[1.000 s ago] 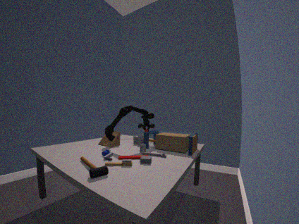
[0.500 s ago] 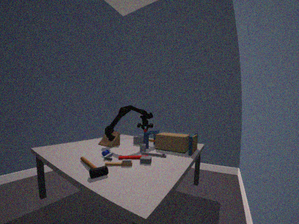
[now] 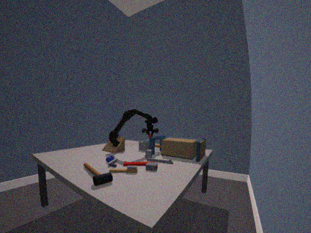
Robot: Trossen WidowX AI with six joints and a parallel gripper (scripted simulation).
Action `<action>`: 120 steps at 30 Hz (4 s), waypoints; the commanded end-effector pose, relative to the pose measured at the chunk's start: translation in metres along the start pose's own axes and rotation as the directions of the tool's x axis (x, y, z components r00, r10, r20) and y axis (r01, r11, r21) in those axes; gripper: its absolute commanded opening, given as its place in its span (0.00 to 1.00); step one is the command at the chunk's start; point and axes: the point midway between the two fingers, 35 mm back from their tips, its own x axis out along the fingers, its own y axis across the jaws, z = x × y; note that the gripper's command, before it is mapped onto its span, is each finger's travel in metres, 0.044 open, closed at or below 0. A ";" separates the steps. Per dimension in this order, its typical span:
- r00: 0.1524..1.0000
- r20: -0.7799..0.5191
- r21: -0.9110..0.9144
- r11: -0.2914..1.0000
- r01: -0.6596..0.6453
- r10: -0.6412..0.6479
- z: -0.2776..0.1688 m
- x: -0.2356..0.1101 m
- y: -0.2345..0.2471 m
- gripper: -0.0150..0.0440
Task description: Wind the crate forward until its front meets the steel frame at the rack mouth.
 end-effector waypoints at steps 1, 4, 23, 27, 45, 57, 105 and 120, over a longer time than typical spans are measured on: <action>0.999 -0.003 -0.022 0.999 -0.050 0.050 0.006 0.005 0.025 0.25; 0.999 -0.003 -0.022 0.998 -0.050 0.050 0.007 0.005 0.029 0.25; 0.999 -0.003 -0.023 0.998 -0.052 0.051 0.008 0.005 0.053 0.25; 0.999 -0.003 -0.023 0.998 -0.052 0.052 0.008 0.005 0.058 0.25; 0.999 -0.003 -0.024 0.998 -0.053 0.053 0.004 0.002 0.080 0.25; 0.999 -0.003 -0.024 0.998 -0.054 0.054 -0.001 -0.001 0.093 0.25; 0.998 -0.006 -0.024 0.998 -0.058 0.058 -0.038 -0.019 0.135 0.25; 0.998 -0.007 -0.024 0.998 -0.058 0.058 -0.054 -0.027 0.142 0.25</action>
